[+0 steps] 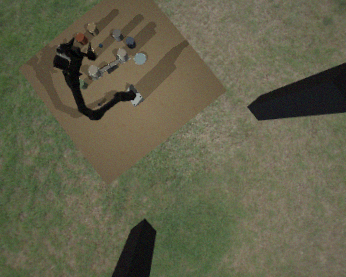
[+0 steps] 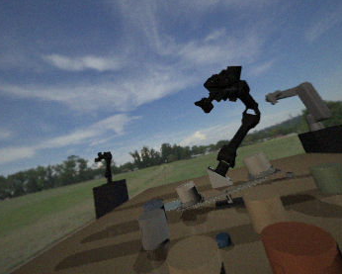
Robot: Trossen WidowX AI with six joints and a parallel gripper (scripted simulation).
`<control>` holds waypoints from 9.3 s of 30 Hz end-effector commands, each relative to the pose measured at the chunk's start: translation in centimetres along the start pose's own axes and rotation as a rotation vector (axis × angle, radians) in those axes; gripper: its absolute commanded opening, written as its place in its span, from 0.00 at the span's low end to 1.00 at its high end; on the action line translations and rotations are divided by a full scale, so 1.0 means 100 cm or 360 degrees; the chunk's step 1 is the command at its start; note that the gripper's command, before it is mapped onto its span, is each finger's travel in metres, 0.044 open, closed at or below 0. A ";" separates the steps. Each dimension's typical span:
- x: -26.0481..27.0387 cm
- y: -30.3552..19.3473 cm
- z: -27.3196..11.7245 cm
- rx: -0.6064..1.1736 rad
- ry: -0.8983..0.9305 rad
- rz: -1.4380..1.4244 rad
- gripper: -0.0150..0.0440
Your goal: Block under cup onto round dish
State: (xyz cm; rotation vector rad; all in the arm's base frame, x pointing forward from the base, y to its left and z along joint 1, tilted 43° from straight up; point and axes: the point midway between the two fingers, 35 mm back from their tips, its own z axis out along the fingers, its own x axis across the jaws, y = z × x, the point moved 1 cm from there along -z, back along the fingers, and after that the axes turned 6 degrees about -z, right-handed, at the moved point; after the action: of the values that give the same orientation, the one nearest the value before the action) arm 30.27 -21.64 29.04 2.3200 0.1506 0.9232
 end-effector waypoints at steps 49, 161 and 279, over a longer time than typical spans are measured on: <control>-0.147 -0.110 -0.043 0.1082 0.1144 -0.0975 1.00; -0.174 -0.261 0.160 0.1208 0.2741 -0.3268 1.00; -0.153 -0.133 0.143 0.1214 0.2623 -0.3260 0.25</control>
State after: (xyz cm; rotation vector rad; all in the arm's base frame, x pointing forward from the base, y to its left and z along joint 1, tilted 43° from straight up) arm 29.88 -22.88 3.84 0.0478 2.8645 1.0621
